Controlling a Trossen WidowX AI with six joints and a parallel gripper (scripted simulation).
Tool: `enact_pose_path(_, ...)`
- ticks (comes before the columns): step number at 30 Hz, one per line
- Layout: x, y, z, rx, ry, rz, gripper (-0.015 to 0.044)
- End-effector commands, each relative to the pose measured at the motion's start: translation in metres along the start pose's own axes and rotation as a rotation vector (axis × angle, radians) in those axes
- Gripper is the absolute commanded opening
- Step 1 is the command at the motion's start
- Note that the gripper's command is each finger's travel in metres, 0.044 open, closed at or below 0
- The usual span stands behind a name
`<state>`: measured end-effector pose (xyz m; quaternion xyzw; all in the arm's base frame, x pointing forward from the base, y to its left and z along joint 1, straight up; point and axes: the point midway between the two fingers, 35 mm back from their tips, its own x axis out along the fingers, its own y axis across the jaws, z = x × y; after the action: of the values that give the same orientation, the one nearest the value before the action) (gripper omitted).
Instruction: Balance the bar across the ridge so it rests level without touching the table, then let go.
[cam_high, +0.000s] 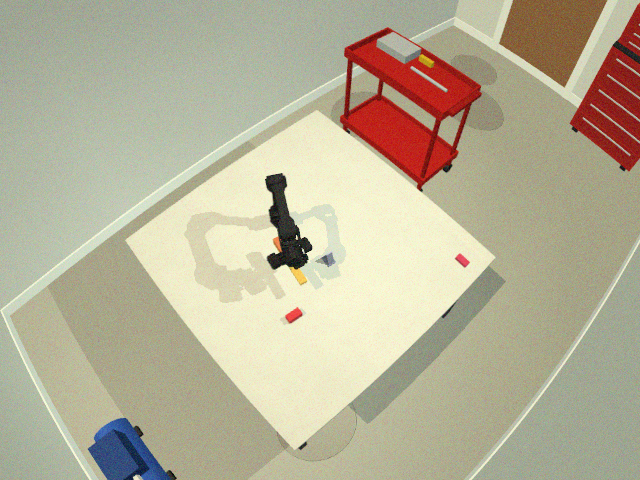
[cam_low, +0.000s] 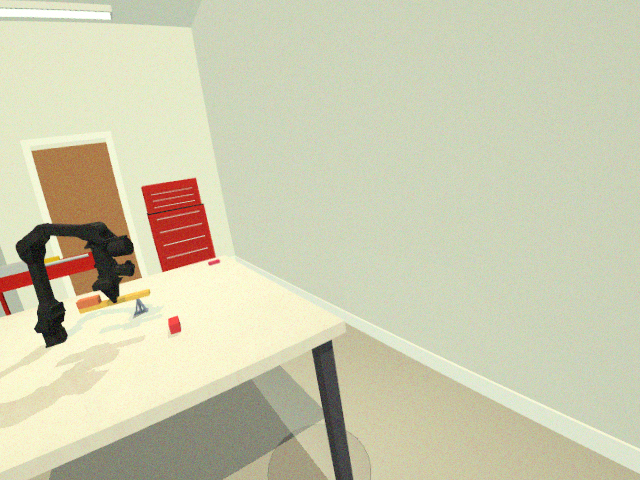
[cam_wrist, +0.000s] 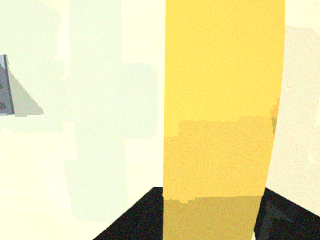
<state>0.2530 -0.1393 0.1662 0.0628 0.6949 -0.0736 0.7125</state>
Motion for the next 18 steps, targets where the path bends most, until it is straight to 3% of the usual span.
enact_pose_path(1, -0.002, 0.009, 0.006, -0.177, -0.005, 0.003, 0.0000)
enact_pose_path(18, -0.003, 0.044, 0.024, -0.855, -0.010, 0.005, 0.0000)
